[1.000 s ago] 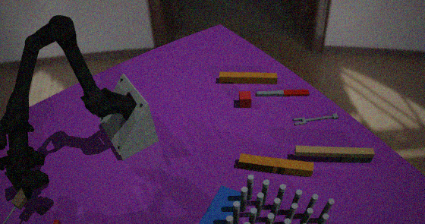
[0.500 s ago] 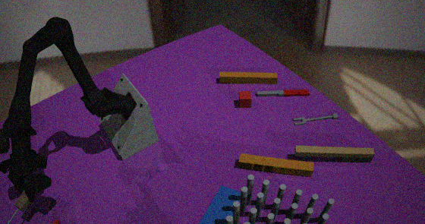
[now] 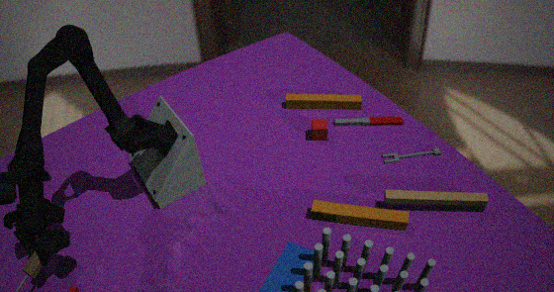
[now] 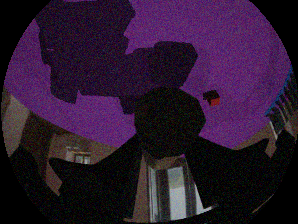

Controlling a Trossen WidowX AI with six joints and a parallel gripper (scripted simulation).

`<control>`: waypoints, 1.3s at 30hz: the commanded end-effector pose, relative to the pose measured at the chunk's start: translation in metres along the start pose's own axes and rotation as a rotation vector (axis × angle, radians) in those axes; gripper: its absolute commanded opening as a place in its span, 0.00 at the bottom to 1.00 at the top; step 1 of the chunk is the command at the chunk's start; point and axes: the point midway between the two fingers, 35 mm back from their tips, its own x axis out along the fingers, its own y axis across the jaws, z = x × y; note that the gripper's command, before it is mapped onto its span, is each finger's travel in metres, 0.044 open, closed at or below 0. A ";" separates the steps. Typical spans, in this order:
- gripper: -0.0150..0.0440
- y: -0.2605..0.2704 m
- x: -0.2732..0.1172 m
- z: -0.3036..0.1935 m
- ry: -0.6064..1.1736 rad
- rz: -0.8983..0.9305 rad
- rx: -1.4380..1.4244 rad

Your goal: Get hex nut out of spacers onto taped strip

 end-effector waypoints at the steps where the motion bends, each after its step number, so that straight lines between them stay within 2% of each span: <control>1: 0.25 0.000 0.002 0.000 0.010 -0.003 -0.005; 39: 0.25 -0.001 0.027 0.027 0.010 -0.003 -0.006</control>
